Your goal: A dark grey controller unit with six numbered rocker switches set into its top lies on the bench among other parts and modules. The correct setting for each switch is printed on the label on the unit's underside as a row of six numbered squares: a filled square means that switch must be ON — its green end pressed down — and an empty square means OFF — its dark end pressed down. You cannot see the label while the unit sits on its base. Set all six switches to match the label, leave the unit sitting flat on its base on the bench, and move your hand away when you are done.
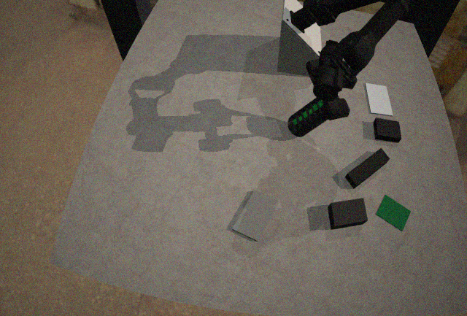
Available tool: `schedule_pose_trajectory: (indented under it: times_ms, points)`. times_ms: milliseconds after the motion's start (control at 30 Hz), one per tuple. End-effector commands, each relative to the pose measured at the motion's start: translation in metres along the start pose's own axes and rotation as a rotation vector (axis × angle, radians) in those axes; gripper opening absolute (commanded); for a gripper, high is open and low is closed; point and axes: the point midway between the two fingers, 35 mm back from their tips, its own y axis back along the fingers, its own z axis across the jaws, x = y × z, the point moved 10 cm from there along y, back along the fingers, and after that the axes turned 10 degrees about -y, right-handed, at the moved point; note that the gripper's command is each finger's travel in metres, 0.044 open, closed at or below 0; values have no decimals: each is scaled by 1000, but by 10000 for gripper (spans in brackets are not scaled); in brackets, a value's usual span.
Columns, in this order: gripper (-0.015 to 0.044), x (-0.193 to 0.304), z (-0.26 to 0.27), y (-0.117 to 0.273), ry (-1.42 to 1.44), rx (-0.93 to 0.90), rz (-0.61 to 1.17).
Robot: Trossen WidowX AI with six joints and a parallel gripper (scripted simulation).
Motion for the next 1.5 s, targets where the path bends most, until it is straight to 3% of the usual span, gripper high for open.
schedule_pose_trajectory:
  times_ms: [0, 1467]
  points:
    - [335, 6, -2, 3, 1, 5, -6]
    - [335, 50, -10, 17, 2, -11, -94]
